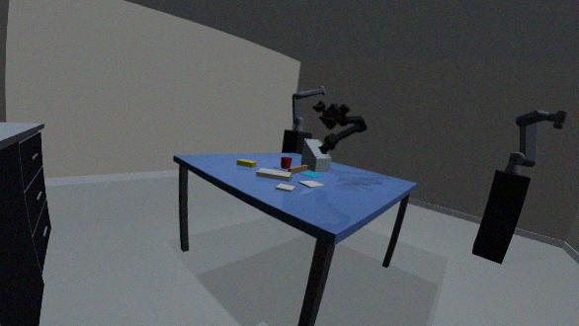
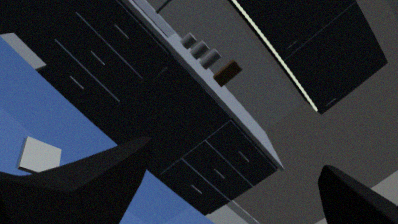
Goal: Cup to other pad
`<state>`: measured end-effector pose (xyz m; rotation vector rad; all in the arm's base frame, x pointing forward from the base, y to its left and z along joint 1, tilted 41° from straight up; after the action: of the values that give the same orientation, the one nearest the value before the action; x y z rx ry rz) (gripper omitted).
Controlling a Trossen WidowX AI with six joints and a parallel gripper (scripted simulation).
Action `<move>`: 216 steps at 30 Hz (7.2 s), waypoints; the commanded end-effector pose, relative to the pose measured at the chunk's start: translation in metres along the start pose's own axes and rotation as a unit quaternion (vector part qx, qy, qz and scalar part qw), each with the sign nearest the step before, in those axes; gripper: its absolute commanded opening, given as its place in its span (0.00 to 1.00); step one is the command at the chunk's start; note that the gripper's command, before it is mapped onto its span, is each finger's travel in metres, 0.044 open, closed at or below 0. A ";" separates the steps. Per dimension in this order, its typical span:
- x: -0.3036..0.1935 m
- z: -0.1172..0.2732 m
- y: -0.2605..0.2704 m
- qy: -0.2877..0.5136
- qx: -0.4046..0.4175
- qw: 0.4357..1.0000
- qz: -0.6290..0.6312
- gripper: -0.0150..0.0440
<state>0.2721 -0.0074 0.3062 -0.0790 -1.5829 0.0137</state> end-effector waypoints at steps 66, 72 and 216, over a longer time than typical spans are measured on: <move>-0.346 0.009 -0.003 0.428 0.588 0.675 0.122 0.50; -0.353 0.010 0.004 0.428 0.589 0.675 0.122 0.50; -0.213 0.052 0.062 0.428 0.590 0.674 0.119 0.25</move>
<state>0.2275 0.0402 0.0858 0.6452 -0.3681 1.0611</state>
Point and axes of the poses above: the point midway between the two fingers, 35 mm back from their tips, its own z axis back along the fingers, its own y axis across the jaws, x = y × z, the point moved 5 cm from there along z, back along the fingers, and after that the axes turned 3 degrees about z, right-handed, at the moved point
